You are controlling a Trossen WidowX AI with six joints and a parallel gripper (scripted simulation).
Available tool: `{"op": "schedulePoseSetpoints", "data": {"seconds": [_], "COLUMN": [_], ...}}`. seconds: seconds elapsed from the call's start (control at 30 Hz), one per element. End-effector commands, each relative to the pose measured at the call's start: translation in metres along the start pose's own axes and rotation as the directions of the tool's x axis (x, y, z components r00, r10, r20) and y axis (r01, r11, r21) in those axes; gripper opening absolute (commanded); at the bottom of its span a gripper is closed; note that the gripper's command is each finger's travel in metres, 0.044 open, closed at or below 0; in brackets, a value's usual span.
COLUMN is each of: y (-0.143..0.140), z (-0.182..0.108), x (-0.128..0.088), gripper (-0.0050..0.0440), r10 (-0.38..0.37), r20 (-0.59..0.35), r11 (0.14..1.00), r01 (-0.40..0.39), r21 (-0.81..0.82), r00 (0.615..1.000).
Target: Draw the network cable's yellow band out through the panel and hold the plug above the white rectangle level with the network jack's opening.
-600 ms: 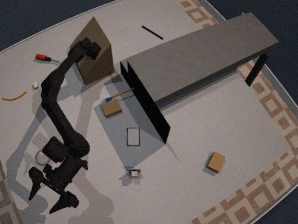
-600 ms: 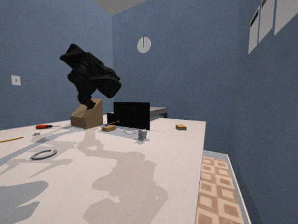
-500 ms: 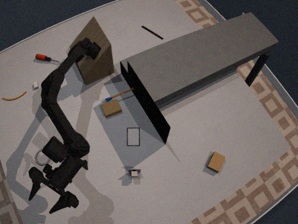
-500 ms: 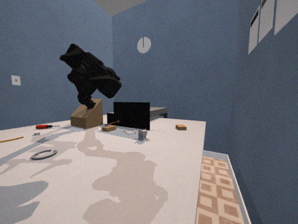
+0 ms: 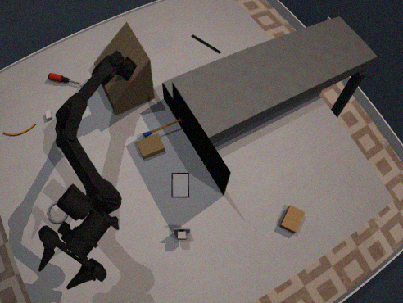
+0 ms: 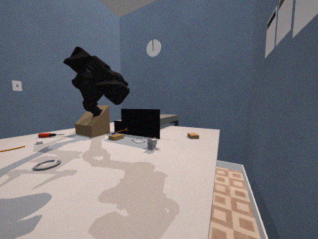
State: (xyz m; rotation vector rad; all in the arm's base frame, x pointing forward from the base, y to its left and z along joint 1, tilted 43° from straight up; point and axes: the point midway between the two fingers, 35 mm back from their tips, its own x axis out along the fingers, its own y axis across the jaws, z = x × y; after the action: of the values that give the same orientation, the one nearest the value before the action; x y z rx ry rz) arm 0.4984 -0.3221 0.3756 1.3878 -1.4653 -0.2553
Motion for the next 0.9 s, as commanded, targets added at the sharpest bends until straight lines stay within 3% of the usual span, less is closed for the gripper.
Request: {"op": "schedulePoseSetpoints", "data": {"seconds": [0.0,0.13,0.27,0.43,0.5,0.67,0.87], "y": [0.018,0.004,-0.02,-0.039,-0.039,-0.061,-0.078], "z": [-0.005,-0.009,-0.011,-0.008,-0.008,0.0,0.014], "x": [0.003,-0.004,-0.021,-0.039,-0.039,-0.067,-0.099], "gripper": [0.044,0.044,0.044,0.044,0.044,0.044,0.044], "r10": [0.012,-0.071,-0.219,-0.341,-0.341,-0.481,-0.601], "r20": [-0.003,-0.013,-0.018,-0.01,-0.01,0.017,0.062], "r11": [1.0,0.99,0.91,0.785,0.785,0.574,0.327], "r01": [-0.012,0.069,0.198,0.279,0.279,0.33,0.317], "r21": [0.002,-0.126,-0.365,-0.553,-0.553,-0.749,-0.89], "r00": [1.0,0.997,0.976,0.94,0.94,0.876,0.796]}}
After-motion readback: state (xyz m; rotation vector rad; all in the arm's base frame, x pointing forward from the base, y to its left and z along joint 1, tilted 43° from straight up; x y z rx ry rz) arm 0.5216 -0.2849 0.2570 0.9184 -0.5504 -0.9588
